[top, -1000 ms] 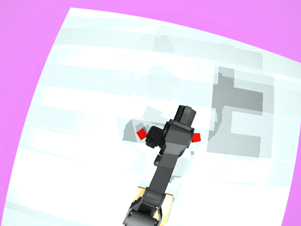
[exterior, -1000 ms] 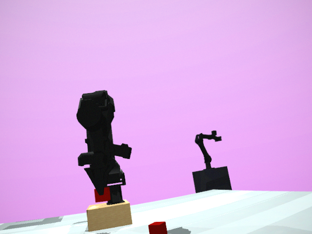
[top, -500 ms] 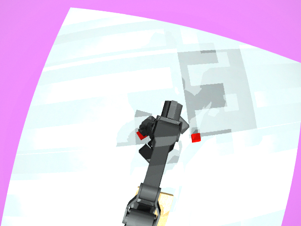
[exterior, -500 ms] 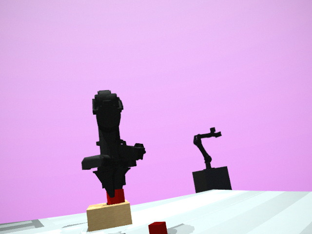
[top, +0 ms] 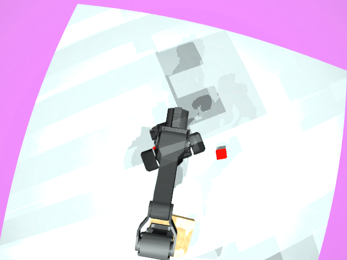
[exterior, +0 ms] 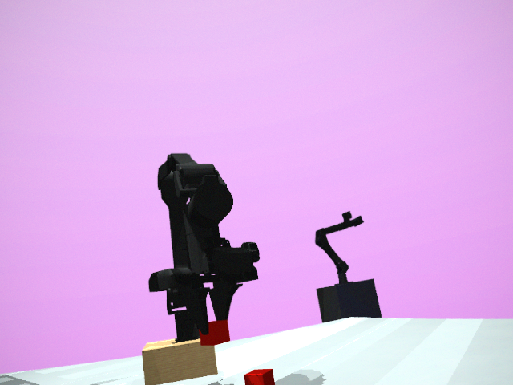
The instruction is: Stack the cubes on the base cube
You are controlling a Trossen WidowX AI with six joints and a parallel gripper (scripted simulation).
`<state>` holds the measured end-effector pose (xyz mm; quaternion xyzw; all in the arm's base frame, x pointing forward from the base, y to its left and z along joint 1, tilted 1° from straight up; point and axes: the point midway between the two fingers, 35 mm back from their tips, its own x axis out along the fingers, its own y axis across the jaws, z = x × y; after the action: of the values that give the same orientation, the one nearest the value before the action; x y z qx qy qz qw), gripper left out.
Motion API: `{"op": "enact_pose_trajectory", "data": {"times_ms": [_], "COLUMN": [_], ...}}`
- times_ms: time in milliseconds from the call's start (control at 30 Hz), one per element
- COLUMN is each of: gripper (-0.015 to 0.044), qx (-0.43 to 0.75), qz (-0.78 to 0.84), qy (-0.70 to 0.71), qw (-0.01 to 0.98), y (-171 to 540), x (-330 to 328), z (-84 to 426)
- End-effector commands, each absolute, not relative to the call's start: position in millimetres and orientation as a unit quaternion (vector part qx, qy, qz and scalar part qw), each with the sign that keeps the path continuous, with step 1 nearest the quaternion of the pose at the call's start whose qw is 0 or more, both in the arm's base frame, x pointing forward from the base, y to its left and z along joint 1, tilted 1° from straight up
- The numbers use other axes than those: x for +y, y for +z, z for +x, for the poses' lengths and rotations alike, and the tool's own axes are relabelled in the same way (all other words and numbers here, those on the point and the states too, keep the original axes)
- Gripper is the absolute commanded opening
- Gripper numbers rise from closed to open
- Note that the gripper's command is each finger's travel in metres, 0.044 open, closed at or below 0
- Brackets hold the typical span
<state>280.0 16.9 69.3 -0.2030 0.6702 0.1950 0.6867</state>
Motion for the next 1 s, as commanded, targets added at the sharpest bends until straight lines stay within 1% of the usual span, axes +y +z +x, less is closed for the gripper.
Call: {"op": "enact_pose_trajectory", "data": {"times_ms": [0,667,967], "gripper": [0.0105,0.0105,0.0105], "qx": [0.679,0.699,0.698], "qz": [-0.172,0.015,0.021], "qy": [0.164,-0.016,-0.023], "qw": [0.694,0.715,0.715], "y": [65,48,47], "x": [25,73,75], "z": [280,277,277]}}
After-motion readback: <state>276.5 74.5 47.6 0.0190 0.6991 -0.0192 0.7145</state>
